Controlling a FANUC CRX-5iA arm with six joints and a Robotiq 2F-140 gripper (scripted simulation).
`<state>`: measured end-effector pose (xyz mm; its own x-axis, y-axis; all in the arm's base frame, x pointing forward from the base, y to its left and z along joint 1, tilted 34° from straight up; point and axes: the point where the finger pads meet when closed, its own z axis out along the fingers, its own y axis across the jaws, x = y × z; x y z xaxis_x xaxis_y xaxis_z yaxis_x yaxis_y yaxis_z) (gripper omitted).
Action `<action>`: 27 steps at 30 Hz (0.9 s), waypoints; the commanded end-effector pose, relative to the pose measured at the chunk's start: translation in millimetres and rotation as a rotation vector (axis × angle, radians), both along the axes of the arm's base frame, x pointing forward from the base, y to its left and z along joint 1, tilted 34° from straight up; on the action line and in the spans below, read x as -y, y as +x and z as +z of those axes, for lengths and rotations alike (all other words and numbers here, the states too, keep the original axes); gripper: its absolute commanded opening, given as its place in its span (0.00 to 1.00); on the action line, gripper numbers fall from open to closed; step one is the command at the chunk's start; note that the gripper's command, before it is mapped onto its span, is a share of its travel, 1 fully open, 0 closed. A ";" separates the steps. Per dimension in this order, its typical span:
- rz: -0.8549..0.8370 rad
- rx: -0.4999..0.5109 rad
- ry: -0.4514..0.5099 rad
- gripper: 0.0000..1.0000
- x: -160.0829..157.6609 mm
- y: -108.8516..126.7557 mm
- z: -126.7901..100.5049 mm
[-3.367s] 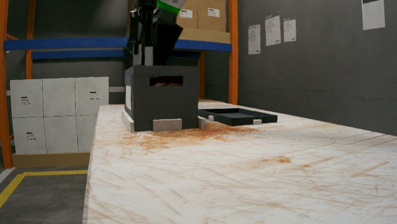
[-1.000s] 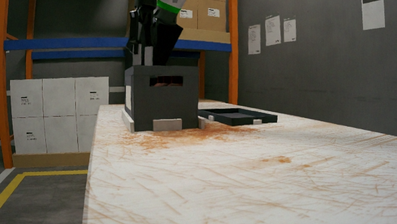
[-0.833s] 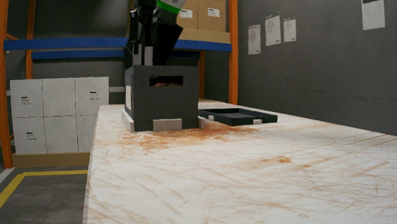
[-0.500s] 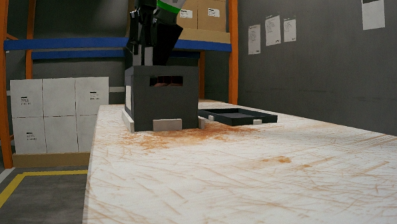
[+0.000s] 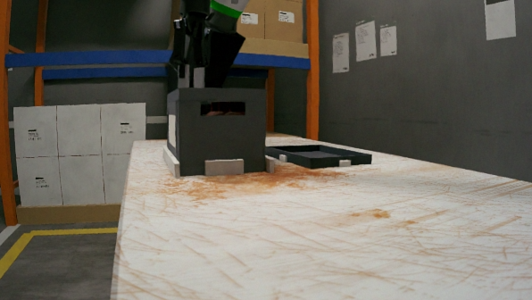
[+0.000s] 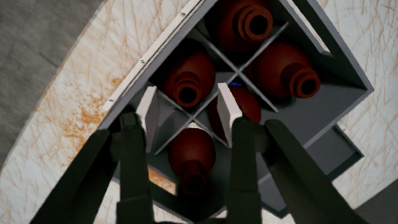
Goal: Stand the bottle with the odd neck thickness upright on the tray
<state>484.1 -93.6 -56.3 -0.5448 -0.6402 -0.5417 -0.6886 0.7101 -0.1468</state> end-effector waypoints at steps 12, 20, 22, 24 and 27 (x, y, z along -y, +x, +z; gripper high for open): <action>0.000 0.001 -0.001 0.44 -3.6 7.0 -11.1; 0.000 0.001 -0.001 0.44 -6.0 11.0 -18.1; 0.000 0.001 -0.001 0.44 -6.2 11.4 -18.7; 0.000 0.001 -0.001 0.44 -6.5 11.7 -19.3; 0.000 0.001 -0.001 0.44 -7.0 12.6 -20.9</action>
